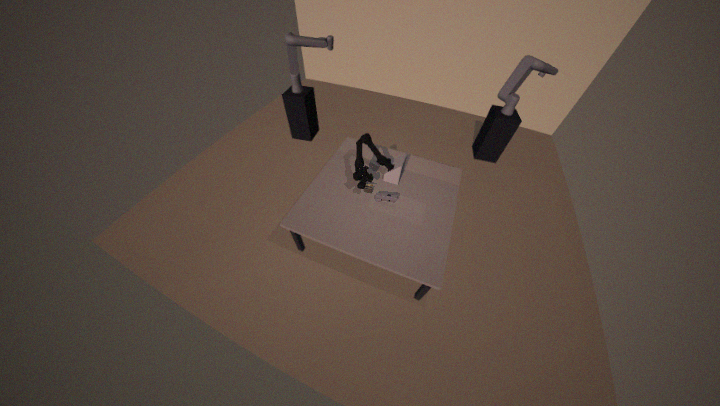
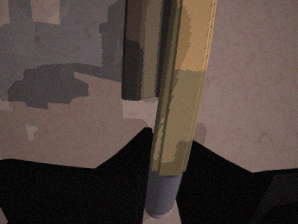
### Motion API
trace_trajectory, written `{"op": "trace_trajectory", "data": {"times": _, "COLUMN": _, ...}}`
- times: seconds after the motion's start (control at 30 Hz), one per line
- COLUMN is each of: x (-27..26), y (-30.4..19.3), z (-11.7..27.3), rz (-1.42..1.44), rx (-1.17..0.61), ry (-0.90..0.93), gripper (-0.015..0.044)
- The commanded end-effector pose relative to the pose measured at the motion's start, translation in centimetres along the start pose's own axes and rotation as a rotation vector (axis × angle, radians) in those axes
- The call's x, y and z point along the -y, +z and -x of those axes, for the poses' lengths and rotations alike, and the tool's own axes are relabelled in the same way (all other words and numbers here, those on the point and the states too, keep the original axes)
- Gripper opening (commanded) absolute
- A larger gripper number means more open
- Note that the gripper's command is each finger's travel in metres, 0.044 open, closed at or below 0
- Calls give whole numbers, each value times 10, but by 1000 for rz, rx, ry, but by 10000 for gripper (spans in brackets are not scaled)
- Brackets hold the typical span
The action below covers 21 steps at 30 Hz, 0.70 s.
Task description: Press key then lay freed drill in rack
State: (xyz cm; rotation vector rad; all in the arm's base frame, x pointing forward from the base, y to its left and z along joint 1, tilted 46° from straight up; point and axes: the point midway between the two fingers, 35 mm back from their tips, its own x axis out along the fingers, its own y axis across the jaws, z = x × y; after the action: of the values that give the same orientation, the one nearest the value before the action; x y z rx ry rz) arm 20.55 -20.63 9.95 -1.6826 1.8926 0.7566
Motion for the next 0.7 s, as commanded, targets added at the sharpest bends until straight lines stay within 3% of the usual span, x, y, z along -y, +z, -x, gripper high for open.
{"op": "trace_trajectory", "data": {"times": 0.0, "x": -2, "y": 2, "z": -8, "rz": 9, "rx": 6, "ry": 5, "gripper": 0}}
{"op": "trace_trajectory", "data": {"times": 0.67, "x": -2, "y": 2, "z": -27, "rz": 9, "rx": 5, "ry": 5, "gripper": 0}}
